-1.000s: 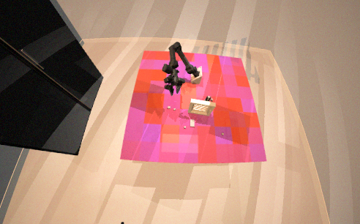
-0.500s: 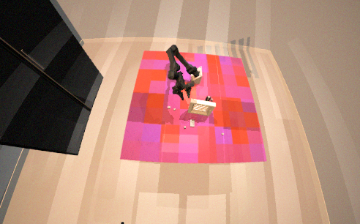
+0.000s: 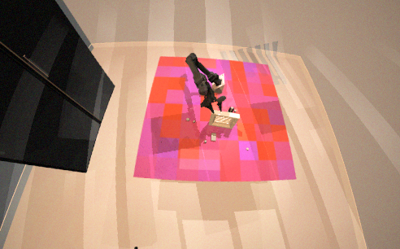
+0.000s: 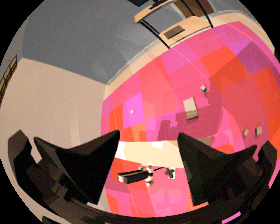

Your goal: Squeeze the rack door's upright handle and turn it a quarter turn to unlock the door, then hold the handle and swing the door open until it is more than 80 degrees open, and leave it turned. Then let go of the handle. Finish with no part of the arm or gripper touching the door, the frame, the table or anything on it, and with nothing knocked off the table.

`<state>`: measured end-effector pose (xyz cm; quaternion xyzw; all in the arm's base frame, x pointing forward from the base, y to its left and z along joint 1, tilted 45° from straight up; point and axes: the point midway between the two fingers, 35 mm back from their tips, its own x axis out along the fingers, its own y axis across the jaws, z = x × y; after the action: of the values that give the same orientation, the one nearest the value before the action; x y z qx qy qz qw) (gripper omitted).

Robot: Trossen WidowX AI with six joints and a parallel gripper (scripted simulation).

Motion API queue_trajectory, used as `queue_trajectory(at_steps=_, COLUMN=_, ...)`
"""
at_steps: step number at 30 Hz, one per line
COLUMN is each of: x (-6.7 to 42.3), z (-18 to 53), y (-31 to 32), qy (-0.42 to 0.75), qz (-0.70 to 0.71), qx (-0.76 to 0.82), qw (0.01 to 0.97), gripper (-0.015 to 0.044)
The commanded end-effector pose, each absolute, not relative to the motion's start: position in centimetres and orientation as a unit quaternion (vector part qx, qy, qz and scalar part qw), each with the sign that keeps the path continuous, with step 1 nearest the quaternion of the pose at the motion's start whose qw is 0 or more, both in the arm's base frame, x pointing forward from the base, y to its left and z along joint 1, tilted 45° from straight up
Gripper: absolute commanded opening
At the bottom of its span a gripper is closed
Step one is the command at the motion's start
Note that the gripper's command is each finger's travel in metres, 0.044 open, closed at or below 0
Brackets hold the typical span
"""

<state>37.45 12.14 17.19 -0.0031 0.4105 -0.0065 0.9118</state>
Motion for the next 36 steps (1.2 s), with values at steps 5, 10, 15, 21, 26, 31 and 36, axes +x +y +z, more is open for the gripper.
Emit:
queue_trajectory(at_steps=5, x=36.9, z=14.7, y=14.1, qy=0.473, qz=-0.046, qx=-0.020, qw=0.880, gripper=0.0292)
queue_trajectory(at_steps=10, x=36.3, z=13.2, y=15.1, qy=0.507, qz=-0.073, qx=-0.038, qw=0.858, gripper=0.0292)
queue_trajectory(at_steps=15, x=35.5, z=11.8, y=16.1, qy=0.535, qz=-0.102, qx=-0.061, qw=0.836, gripper=0.0292)
queue_trajectory(at_steps=21, x=34.5, z=10.4, y=17.2, qy=0.560, qz=-0.138, qx=-0.094, qw=0.812, gripper=0.0292)
queue_trajectory(at_steps=26, x=33.6, z=9.3, y=18.0, qy=0.572, qz=-0.169, qx=-0.125, qw=0.793, gripper=0.0292)
queue_trajectory(at_steps=31, x=32.7, z=8.4, y=18.8, qy=0.576, qz=-0.200, qx=-0.158, qw=0.776, gripper=0.0292)
queue_trajectory(at_steps=36, x=31.9, z=7.7, y=19.6, qy=0.575, qz=-0.228, qx=-0.195, qw=0.761, gripper=0.0292)
